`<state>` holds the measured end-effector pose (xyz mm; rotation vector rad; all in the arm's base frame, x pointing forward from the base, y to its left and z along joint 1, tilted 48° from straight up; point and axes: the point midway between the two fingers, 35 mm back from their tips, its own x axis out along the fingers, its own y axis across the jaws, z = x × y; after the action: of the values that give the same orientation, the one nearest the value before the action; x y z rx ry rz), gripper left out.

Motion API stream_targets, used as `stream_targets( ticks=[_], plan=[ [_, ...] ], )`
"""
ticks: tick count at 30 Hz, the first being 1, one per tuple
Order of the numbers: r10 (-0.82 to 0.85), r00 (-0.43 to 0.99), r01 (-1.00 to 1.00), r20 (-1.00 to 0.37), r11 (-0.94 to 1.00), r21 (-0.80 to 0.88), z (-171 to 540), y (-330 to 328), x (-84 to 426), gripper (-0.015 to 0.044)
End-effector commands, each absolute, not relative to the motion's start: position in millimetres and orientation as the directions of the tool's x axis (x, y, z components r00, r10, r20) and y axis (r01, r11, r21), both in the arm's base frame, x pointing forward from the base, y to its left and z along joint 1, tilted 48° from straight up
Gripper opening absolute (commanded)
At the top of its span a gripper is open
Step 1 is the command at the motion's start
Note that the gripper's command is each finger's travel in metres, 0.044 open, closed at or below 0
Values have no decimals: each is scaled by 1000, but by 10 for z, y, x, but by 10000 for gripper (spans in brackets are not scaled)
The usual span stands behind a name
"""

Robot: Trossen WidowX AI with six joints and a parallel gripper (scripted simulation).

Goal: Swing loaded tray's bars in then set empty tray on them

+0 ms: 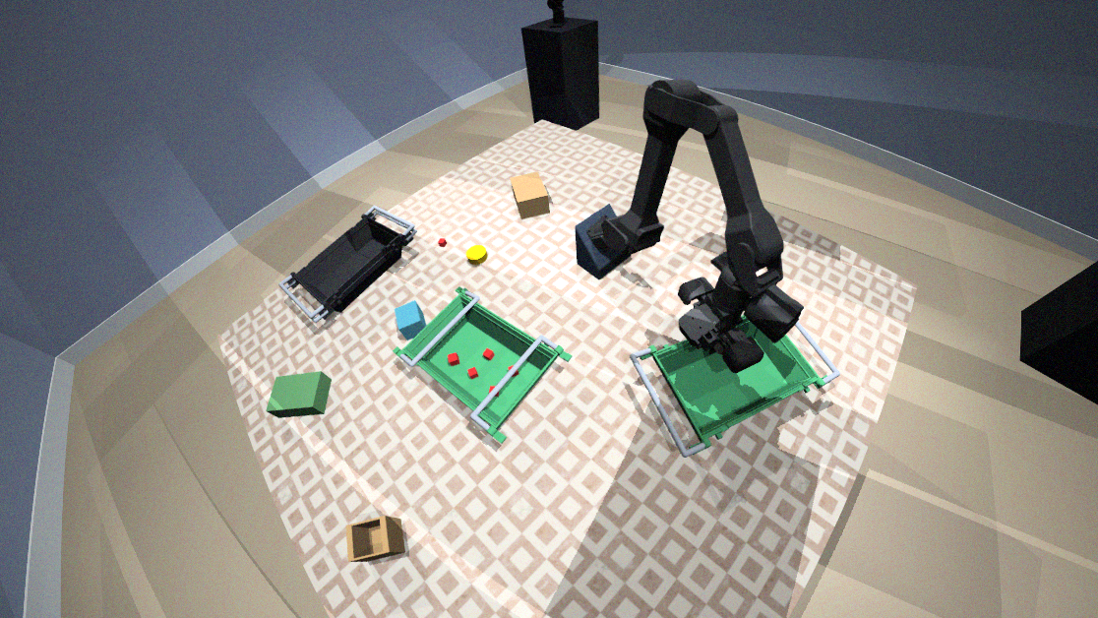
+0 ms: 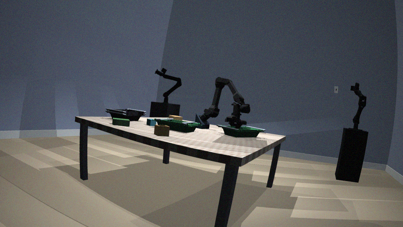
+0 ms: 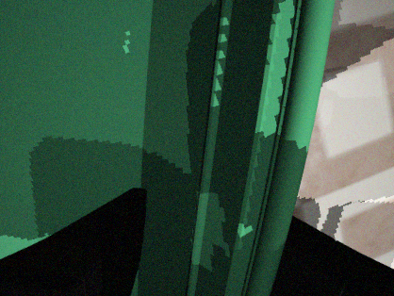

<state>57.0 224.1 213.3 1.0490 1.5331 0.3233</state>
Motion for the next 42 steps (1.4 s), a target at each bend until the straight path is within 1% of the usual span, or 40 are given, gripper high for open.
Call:
stream_targets(
  ticks=[1,18,31,42],
  plan=[
    [751,93,434,-654,561,705,2118,2232,564,115],
    [750,93,433,-655,562,705,2179,2174,572,1],
    [749,95,431,-656,563,705,2621,1663,497,0],
    [749,95,431,-655,562,705,2642,1635,486,0]
  ],
)
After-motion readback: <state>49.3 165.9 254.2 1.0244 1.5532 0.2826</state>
